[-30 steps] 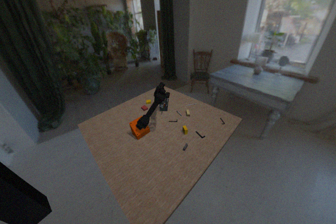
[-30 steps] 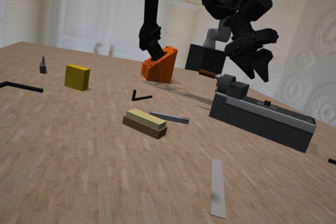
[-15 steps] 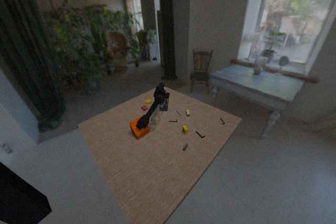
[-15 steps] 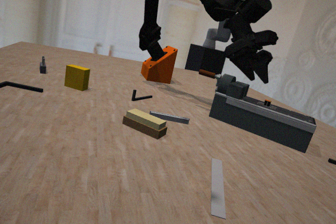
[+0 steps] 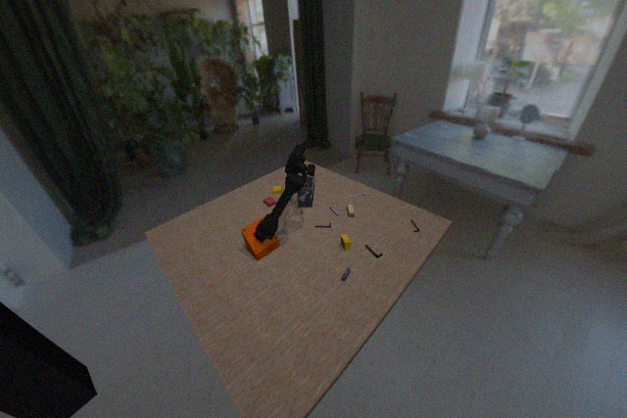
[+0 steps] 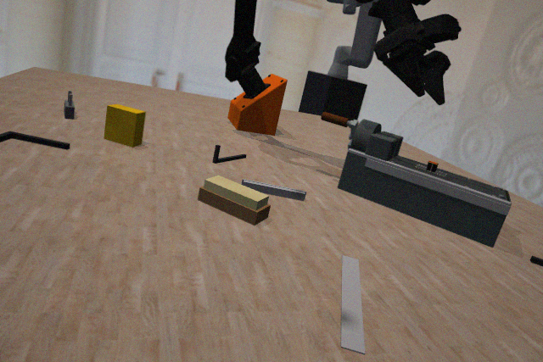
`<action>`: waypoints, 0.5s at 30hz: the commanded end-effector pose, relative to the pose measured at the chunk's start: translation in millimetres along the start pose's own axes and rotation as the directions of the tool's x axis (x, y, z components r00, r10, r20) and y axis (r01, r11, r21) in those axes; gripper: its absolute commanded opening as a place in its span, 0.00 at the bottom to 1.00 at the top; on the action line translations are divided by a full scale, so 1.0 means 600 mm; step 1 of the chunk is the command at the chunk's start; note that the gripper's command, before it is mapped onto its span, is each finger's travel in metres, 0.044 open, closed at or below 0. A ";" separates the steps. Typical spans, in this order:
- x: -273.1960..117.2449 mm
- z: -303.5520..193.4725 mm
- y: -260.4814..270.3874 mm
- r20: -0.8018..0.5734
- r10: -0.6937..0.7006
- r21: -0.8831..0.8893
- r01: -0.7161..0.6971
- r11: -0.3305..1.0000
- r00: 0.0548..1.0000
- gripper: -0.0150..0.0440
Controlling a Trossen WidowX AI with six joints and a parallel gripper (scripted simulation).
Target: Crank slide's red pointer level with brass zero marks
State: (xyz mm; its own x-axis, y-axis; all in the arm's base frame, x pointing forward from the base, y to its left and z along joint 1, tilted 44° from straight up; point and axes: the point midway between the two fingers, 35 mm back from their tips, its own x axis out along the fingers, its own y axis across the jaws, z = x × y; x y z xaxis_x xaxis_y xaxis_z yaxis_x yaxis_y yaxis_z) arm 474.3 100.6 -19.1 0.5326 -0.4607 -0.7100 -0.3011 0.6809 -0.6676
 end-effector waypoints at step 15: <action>-0.072 -0.061 -0.070 0.020 0.120 -0.060 -0.119 0.991 0.993 1.00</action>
State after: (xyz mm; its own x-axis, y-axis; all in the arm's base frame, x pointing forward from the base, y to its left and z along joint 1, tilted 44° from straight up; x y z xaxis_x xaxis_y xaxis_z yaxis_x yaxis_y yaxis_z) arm 449.3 79.1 27.0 0.5234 -0.3863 -0.7594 -0.3703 0.6996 -0.6111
